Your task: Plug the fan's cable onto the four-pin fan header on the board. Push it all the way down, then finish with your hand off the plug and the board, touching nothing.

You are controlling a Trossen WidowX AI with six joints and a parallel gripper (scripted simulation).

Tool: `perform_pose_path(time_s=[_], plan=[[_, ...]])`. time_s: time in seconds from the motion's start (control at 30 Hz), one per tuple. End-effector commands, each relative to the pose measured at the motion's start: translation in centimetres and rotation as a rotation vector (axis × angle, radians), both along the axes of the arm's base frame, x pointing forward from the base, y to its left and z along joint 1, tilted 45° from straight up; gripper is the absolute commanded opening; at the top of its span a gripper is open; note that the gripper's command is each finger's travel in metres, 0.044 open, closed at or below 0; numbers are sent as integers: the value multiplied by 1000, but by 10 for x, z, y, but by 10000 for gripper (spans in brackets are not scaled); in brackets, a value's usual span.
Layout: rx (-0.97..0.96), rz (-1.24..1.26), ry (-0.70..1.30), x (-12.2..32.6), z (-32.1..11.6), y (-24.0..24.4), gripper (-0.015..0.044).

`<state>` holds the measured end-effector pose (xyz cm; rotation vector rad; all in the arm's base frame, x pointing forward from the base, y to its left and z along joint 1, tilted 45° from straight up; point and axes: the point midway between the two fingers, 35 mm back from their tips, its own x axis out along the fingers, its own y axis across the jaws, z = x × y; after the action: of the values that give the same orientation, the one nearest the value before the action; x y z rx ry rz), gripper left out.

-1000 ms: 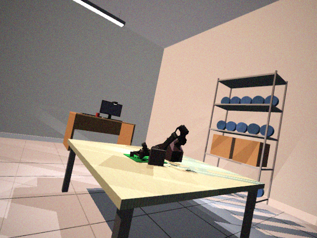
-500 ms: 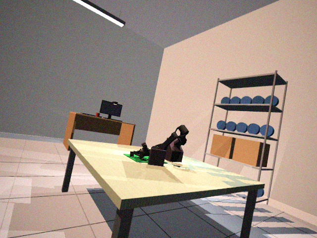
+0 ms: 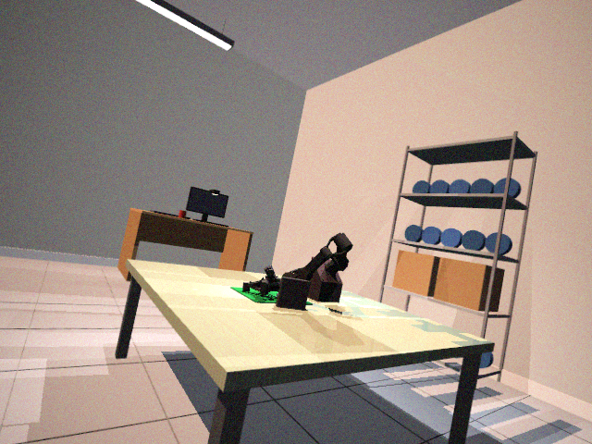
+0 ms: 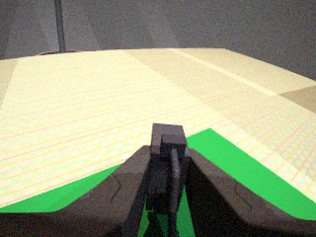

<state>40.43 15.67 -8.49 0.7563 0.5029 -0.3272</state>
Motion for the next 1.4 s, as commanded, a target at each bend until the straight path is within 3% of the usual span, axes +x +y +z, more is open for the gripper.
perform_pose_path(time_s=[0.0,0.4,0.6,1.37], plan=[[0,1,1,0,0,0,0],[0,1,1,0,0,0,0],[0,1,1,0,0,0,140],[0,1,1,0,0,0,140]])
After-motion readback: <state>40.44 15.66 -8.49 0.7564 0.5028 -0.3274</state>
